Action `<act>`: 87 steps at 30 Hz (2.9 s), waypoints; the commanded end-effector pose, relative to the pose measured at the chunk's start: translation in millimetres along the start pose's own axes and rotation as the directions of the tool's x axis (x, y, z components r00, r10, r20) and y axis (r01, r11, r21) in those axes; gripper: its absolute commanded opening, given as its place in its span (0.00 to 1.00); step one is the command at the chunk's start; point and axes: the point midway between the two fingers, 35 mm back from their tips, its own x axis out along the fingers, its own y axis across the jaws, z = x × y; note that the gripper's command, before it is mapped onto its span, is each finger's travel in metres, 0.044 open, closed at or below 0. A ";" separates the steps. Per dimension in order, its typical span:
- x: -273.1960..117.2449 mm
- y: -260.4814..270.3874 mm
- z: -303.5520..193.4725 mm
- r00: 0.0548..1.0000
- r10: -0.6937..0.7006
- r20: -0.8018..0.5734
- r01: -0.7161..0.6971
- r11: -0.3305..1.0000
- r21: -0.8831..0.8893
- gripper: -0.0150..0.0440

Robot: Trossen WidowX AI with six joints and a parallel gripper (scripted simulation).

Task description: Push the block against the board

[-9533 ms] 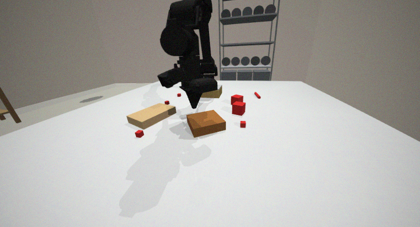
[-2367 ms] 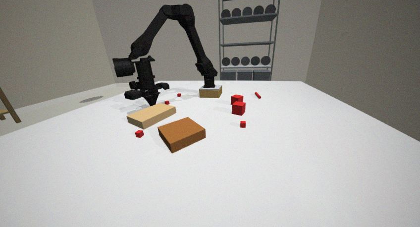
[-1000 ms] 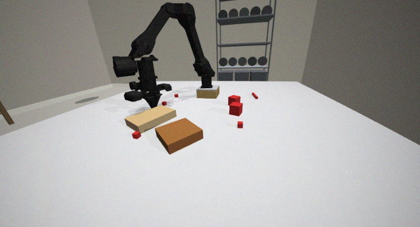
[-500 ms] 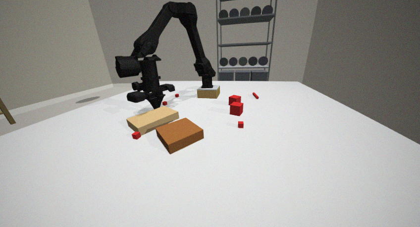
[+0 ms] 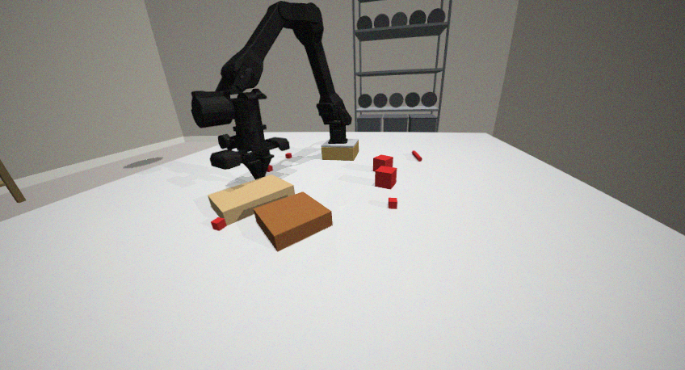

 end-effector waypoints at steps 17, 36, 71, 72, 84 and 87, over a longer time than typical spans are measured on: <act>1.3 5.9 -26.8 1.000 -0.004 -0.013 0.004 1.000 -0.004 0.25; 1.6 6.1 1.4 1.000 -0.004 -0.010 0.004 1.000 -0.004 0.25; -53.4 3.0 19.8 1.000 -0.004 -0.009 0.002 0.974 -0.227 0.25; -53.4 2.9 19.3 1.000 -0.004 -0.009 0.001 0.965 -0.261 0.25; -53.4 1.9 13.7 1.000 -0.003 -0.009 -0.003 0.777 -0.629 0.25; -53.4 1.7 12.3 1.000 -0.003 -0.010 -0.004 0.708 -0.707 0.25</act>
